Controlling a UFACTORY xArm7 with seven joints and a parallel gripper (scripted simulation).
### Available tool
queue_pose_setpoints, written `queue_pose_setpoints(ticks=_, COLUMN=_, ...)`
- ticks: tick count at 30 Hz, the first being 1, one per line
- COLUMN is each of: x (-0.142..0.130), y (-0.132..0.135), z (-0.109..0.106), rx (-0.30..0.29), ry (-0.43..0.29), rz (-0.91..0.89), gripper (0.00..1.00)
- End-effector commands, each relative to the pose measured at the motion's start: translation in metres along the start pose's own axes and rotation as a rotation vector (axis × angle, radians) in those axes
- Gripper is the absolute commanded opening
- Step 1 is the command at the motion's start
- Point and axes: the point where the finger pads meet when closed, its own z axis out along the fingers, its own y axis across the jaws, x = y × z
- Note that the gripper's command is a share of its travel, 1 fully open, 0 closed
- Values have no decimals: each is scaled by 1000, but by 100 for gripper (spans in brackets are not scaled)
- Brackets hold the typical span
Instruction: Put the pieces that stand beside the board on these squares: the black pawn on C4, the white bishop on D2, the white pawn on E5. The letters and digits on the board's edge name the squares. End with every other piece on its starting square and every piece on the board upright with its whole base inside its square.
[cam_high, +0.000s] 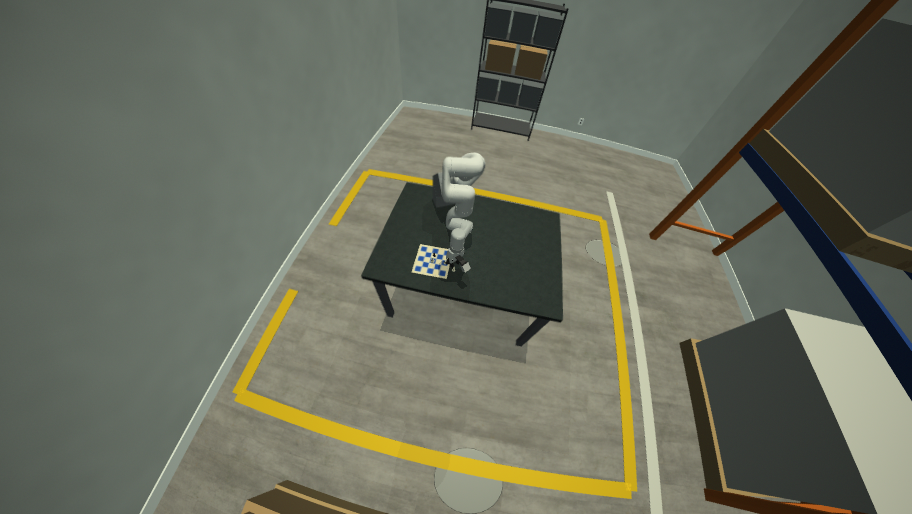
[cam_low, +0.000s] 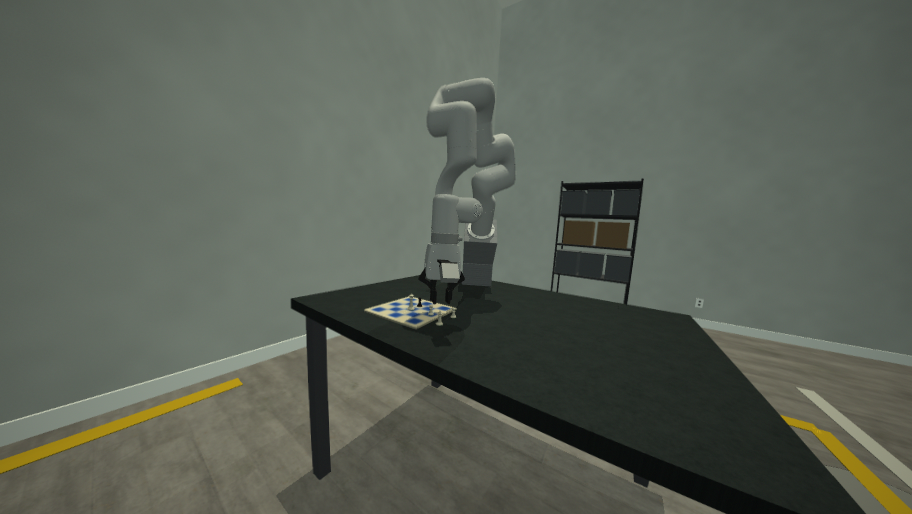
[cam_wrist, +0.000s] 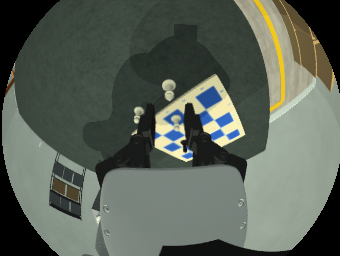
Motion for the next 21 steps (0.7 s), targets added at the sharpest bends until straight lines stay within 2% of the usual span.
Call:
queue_pose_setpoints(ticks=1, x=1, y=1, z=6, rx=2, ry=8, rz=1, gripper=37)
queue_pose_setpoints(ticks=21, x=1, y=1, z=16, rx=2, ry=8, rz=1, gripper=37)
